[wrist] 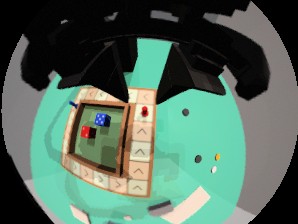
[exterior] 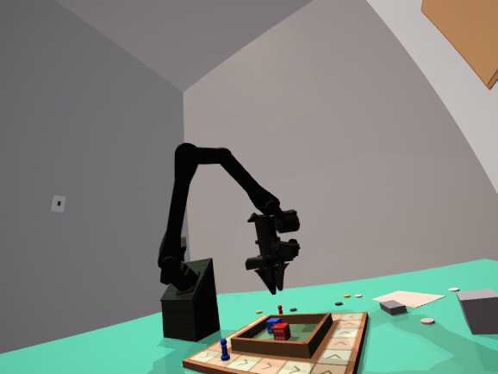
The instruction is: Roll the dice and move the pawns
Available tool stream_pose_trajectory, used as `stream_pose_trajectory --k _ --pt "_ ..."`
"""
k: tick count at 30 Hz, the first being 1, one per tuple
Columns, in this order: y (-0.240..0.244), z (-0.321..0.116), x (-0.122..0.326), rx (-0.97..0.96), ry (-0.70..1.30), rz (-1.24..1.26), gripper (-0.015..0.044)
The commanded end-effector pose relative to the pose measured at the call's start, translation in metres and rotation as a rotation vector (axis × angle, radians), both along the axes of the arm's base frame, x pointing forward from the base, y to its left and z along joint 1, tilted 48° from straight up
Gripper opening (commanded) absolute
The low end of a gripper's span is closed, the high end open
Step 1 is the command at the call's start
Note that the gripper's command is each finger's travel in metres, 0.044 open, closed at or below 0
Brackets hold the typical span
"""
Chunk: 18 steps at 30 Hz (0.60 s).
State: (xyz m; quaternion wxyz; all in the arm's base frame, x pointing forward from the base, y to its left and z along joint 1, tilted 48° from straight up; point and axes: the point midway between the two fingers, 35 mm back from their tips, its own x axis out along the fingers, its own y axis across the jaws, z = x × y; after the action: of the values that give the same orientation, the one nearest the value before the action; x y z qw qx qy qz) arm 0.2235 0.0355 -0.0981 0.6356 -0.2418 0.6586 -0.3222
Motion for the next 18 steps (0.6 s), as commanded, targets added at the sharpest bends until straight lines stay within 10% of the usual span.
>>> stream_pose_trajectory --k 1,18 --pt "0.0 -0.004 -0.004 -0.004 -0.031 -0.04 0.02" --pt "-0.017 -0.021 -0.005 -0.005 -0.031 -0.039 0.02"
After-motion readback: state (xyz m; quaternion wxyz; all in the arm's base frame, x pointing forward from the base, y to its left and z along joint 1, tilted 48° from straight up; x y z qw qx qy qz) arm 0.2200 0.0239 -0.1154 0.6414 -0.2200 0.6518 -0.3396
